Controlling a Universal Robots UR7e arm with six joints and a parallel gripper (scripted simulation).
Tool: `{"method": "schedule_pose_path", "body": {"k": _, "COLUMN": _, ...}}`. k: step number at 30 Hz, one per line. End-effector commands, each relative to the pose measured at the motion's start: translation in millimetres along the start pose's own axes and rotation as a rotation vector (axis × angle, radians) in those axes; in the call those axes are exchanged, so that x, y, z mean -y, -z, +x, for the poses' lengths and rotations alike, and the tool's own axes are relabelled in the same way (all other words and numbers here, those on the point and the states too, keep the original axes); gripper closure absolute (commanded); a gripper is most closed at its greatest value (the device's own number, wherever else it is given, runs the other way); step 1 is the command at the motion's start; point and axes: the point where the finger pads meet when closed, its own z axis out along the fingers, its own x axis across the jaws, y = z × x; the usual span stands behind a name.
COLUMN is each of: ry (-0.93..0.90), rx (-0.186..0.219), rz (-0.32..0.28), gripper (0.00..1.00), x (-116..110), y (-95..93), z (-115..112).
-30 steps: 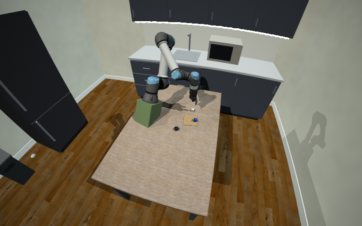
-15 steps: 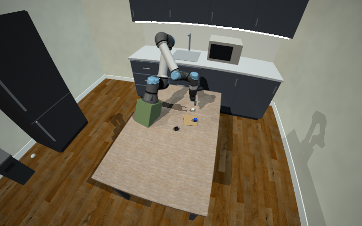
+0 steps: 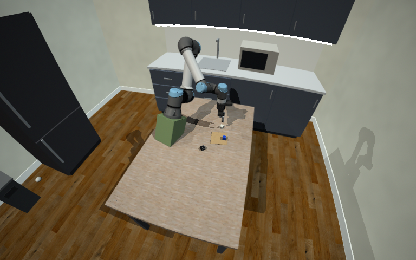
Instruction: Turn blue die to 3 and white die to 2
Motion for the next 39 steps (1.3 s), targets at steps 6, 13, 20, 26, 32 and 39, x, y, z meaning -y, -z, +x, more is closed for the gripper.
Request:
{"method": "schedule_pose_path", "body": {"k": 6, "ry": -0.153, "rx": 0.002, "rz": -0.002, "gripper": 0.0, "x": -3.6, "y": -3.7, "z": 1.5}}
{"method": "schedule_pose_path", "body": {"k": 13, "ry": -0.164, "rx": 0.002, "rz": -0.002, "gripper": 0.13, "x": -3.8, "y": -3.9, "z": 1.6}}
{"method": "schedule_pose_path", "body": {"k": 20, "ry": -0.164, "rx": 0.002, "rz": -0.002, "gripper": 0.13, "x": -3.8, "y": -3.9, "z": 1.6}}
{"method": "schedule_pose_path", "body": {"k": 26, "ry": -0.164, "rx": 0.002, "rz": -0.002, "gripper": 0.13, "x": -3.8, "y": -3.9, "z": 1.6}}
{"method": "schedule_pose_path", "body": {"k": 32, "ry": -0.164, "rx": 0.002, "rz": -0.002, "gripper": 0.13, "x": -3.8, "y": -3.9, "z": 1.6}}
{"method": "schedule_pose_path", "body": {"k": 39, "ry": -0.164, "rx": 0.002, "rz": -0.002, "gripper": 0.13, "x": -3.8, "y": -3.9, "z": 1.6}}
